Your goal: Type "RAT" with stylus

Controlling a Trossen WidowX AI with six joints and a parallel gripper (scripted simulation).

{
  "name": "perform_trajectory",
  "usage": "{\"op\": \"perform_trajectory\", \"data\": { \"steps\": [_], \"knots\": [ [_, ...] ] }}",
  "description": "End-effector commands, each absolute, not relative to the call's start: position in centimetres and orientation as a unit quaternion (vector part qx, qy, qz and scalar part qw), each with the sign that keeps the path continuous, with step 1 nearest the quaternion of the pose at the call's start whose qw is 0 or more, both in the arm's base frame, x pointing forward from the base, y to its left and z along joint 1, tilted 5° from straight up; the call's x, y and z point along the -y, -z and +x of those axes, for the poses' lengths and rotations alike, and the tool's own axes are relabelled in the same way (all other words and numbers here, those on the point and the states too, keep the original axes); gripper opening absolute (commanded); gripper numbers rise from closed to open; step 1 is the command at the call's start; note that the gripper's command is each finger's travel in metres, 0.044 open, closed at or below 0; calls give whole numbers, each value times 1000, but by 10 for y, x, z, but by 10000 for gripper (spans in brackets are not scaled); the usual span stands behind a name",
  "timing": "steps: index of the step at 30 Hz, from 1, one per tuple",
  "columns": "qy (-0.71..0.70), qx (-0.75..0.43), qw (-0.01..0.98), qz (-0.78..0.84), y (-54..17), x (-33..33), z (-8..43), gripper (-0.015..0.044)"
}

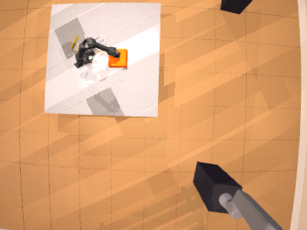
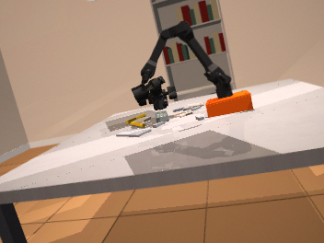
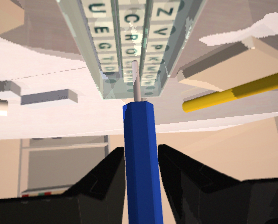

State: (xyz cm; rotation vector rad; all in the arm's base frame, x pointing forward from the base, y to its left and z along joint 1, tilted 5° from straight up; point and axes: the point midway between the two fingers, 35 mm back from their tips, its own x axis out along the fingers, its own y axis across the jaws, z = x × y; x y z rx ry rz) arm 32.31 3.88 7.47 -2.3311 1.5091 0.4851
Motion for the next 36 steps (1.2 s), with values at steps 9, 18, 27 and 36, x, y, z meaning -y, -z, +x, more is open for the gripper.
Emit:
{"op": "perform_trajectory", "data": {
  "steps": [9, 18, 27, 36],
  "knots": [
    [-170, -529, 155, -817, -70, -38, 324, 81],
    [-170, -529, 155, -817, -65, -38, 324, 81],
    [-170, -529, 155, -817, -62, -38, 324, 81],
    [-170, -529, 155, -817, -58, -37, 325, 81]
  ]
}}
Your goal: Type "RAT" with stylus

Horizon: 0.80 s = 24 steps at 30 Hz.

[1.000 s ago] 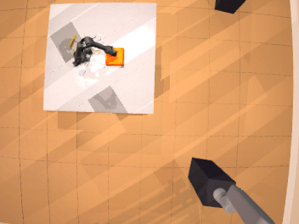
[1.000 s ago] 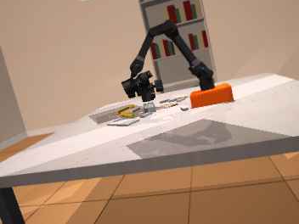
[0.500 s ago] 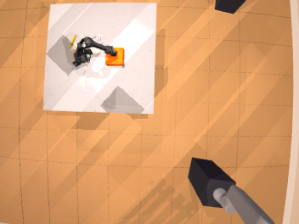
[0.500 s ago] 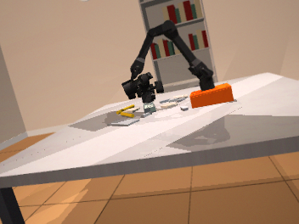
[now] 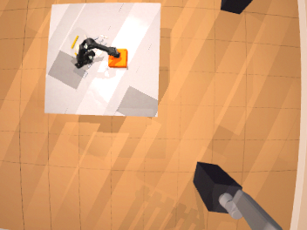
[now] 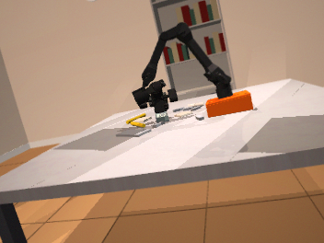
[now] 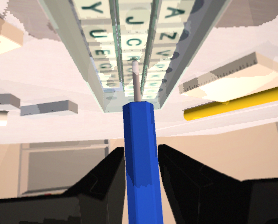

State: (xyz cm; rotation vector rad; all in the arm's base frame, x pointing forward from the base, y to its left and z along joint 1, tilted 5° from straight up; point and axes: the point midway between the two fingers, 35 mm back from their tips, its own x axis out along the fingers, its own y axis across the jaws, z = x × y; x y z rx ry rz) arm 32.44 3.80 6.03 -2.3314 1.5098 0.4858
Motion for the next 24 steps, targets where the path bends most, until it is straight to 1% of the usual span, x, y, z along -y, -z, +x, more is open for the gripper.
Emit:
{"op": "perform_trajectory", "data": {
  "steps": [1, 24],
  "knots": [
    [-170, -529, 155, -817, -58, -37, 325, 81],
    [-170, -529, 155, -817, -61, -38, 325, 81]
  ]
}}
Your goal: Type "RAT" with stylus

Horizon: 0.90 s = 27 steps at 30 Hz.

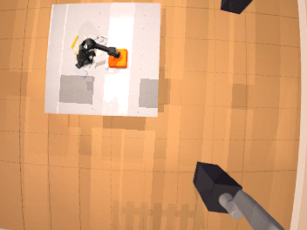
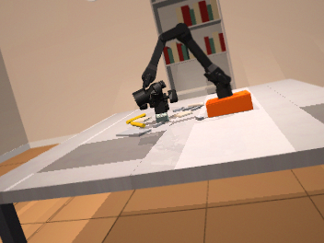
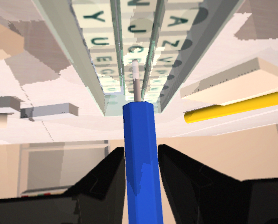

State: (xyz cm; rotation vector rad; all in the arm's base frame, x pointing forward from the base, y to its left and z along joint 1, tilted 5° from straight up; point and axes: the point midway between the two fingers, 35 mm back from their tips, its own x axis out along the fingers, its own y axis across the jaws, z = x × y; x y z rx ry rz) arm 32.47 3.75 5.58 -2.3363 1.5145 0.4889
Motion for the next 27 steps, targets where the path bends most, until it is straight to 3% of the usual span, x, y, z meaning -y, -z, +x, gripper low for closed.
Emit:
{"op": "perform_trajectory", "data": {
  "steps": [1, 15, 18, 21, 27],
  "knots": [
    [-170, -529, 155, -817, -66, -38, 324, 81],
    [-173, -529, 152, -817, -89, -38, 322, 84],
    [-173, -529, 152, -817, -89, -38, 322, 64],
    [-173, -529, 152, -817, -89, -42, 322, 0],
    [-172, -528, 155, -817, -91, -63, 323, 0]
  ]
}}
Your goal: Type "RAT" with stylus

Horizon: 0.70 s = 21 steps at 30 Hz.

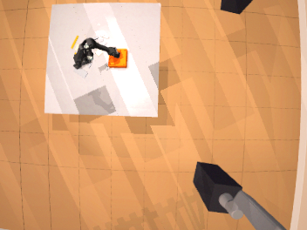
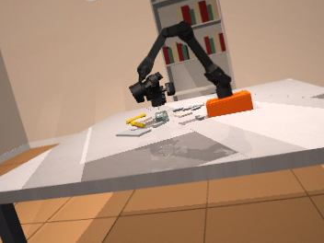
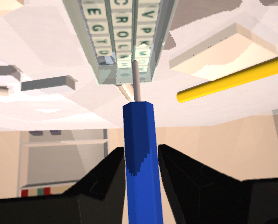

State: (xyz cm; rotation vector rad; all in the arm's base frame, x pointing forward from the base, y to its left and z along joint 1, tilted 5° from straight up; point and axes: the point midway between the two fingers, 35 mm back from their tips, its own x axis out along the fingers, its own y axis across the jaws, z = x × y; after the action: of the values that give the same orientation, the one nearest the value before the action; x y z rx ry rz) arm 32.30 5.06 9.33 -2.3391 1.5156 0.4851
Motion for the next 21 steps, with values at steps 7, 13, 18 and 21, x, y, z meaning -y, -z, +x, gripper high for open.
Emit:
{"op": "perform_trajectory", "data": {
  "steps": [7, 13, 18, 21],
  "knots": [
    [-170, -529, 156, -817, -93, -82, 322, 0],
    [-170, -529, 156, -817, -79, -81, 323, 0],
    [-170, -529, 156, -817, -74, -81, 323, 0],
    [-170, -529, 156, -817, -74, -81, 323, 0]
  ]
}}
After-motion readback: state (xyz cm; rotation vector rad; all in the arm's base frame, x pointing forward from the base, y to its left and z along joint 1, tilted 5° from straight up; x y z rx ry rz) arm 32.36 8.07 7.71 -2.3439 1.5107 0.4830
